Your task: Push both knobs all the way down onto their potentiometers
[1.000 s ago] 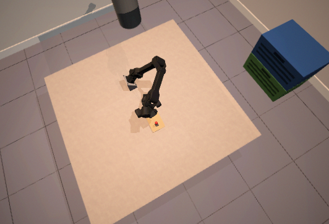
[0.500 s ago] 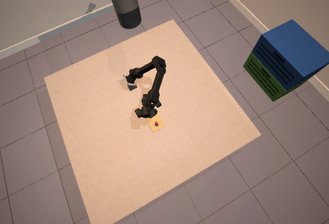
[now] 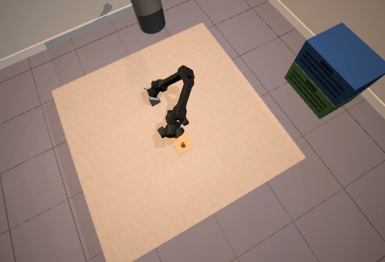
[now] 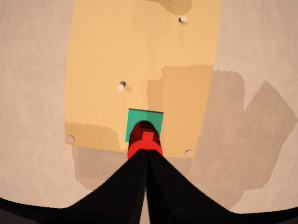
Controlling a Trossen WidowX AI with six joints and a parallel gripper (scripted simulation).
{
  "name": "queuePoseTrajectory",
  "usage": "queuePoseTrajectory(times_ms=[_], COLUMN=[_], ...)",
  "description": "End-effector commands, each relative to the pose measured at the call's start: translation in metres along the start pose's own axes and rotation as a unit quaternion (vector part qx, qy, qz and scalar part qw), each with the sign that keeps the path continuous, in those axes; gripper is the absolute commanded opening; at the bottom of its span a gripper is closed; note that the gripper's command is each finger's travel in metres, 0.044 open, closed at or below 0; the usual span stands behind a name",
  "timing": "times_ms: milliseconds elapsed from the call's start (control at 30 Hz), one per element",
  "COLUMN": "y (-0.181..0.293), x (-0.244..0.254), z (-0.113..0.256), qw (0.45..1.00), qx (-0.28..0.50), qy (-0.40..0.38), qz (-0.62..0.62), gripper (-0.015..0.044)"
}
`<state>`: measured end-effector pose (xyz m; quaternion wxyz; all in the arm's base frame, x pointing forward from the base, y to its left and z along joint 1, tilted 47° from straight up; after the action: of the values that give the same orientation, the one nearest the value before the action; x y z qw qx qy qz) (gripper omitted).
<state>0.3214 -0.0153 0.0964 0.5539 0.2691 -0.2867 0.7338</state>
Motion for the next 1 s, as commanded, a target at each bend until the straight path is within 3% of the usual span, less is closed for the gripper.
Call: queuePoseTrajectory(times_ms=[0, 967], y=[-0.005, -0.006], x=[0.001, 0.001], z=[-0.017, -0.003], qw=[1.0, 1.0], qx=[0.012, 0.012], qy=[-0.009, -0.008], qz=[0.01, 0.009], gripper=[0.0, 0.0])
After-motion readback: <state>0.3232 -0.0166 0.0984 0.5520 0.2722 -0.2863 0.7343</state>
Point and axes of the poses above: the point midway between the two fingers, 35 mm back from their tips, its own z axis back along the fingers, its own x axis across the jaws, y = z × x, the point moved 9 cm from there along z, back along the fingers, and after that the axes turned 4 degrees about z, right-handed, at the moved point
